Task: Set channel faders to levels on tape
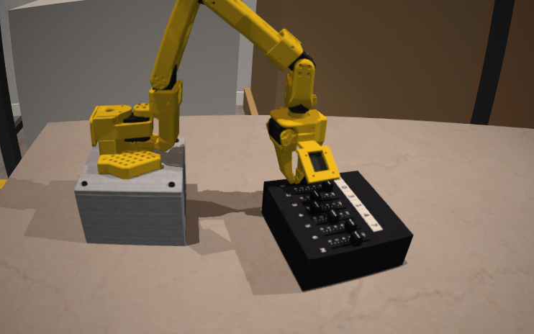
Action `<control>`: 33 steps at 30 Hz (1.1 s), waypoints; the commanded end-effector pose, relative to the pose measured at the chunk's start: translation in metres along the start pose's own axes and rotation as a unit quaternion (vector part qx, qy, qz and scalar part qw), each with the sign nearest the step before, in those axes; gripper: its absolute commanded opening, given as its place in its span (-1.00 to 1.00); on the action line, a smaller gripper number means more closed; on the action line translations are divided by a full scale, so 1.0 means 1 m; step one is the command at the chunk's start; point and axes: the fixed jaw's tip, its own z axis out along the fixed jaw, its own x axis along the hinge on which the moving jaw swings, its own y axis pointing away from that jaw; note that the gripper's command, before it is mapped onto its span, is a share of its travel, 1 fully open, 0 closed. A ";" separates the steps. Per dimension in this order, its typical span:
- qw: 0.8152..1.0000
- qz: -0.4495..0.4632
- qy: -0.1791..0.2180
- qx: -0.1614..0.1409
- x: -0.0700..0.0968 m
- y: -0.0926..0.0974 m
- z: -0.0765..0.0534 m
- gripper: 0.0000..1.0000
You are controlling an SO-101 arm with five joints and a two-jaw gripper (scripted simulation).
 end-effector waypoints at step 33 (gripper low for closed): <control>1.000 -0.008 0.000 -0.003 0.002 0.011 -0.002 -1.00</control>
